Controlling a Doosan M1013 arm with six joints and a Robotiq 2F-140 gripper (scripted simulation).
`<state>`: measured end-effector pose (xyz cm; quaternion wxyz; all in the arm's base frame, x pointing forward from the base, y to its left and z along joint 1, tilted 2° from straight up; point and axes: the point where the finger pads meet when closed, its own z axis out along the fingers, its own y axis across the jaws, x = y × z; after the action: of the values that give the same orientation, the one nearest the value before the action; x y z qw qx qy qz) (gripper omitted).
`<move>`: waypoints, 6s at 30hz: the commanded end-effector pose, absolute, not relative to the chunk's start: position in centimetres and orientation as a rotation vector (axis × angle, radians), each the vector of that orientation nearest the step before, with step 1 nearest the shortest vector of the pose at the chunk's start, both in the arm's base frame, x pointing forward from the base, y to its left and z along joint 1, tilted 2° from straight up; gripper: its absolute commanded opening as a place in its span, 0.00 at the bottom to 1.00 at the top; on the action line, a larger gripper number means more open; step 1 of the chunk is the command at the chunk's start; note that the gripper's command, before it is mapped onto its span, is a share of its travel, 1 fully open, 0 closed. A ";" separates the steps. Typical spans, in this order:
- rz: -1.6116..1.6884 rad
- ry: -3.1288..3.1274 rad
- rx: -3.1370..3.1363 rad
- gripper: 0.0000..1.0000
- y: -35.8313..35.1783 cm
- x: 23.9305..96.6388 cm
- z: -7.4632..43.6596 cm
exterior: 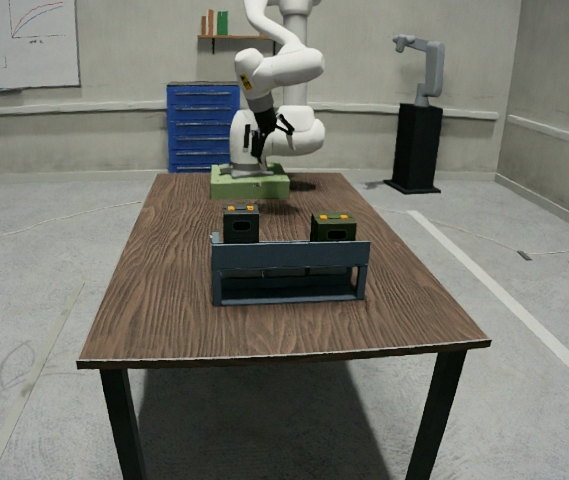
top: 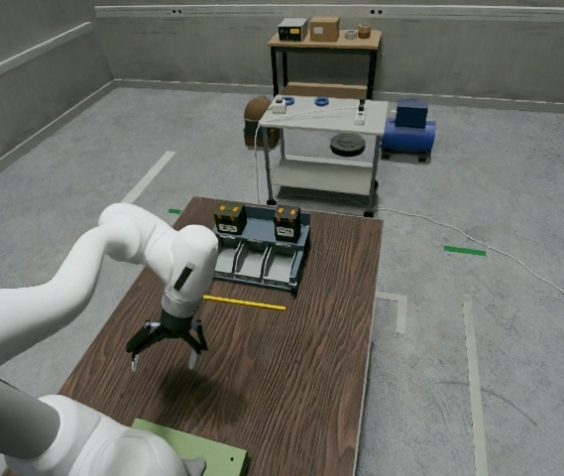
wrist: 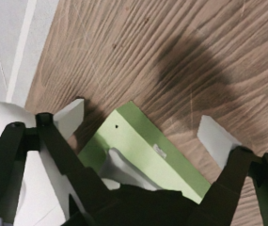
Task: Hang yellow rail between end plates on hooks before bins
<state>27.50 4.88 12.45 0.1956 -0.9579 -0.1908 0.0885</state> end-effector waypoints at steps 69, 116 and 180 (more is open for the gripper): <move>0.080 -0.137 -3.073 1.00 -0.4 58.5 28.2; 0.010 -0.619 -3.079 1.00 -1.7 64.2 22.6; 0.034 -1.724 -2.639 1.00 -5.8 62.9 2.4</move>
<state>62.97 -5.34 3.11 -0.0052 -0.8464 -0.5323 0.0117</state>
